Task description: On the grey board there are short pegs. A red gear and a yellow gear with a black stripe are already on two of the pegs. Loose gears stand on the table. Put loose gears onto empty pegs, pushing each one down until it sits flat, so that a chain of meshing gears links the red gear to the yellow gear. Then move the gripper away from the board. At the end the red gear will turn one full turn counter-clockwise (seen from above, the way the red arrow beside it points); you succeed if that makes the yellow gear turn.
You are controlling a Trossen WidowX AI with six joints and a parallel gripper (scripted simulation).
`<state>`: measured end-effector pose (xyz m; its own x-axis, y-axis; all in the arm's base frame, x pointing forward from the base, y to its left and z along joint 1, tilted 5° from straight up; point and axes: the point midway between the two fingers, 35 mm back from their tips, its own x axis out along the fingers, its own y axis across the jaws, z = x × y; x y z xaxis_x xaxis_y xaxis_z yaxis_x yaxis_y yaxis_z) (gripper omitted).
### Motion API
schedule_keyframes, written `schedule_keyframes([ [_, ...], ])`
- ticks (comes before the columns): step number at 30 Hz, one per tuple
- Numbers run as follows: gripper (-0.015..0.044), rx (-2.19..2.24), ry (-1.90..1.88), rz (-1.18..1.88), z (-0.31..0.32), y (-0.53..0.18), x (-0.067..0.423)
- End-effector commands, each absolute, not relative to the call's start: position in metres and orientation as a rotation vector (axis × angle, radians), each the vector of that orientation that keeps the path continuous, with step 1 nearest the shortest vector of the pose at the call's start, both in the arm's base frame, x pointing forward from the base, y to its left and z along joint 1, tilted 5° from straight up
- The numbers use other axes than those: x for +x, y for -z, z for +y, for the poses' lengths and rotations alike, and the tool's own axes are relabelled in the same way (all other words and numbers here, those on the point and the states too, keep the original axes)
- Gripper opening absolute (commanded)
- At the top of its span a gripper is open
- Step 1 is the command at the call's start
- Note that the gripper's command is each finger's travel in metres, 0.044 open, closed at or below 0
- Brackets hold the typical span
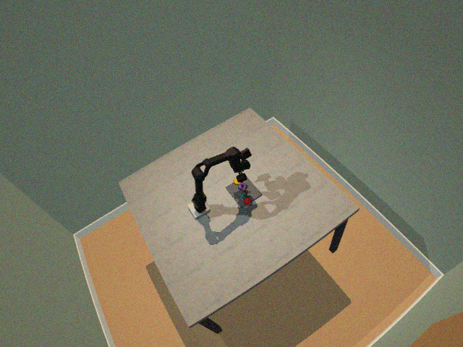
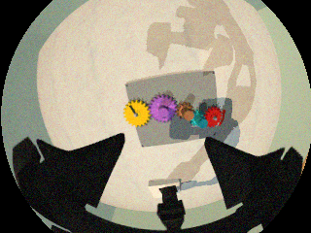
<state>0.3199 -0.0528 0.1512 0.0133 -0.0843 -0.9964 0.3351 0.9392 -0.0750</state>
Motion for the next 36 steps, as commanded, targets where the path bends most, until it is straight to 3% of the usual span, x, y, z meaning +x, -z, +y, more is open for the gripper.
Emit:
schedule_keyframes([
  [1,0.044,0.208,0.334,1.522,-0.053,-0.153,0.32],
  [11,0.044,0.209,0.332,1.521,-0.042,-0.153,0.322],
  [19,0.044,0.225,0.316,1.525,0.083,-0.161,0.314],
  [28,0.044,0.23,0.312,1.536,0.211,-0.171,0.247],
  [36,0.044,0.229,0.313,1.538,0.228,-0.172,0.23],
])
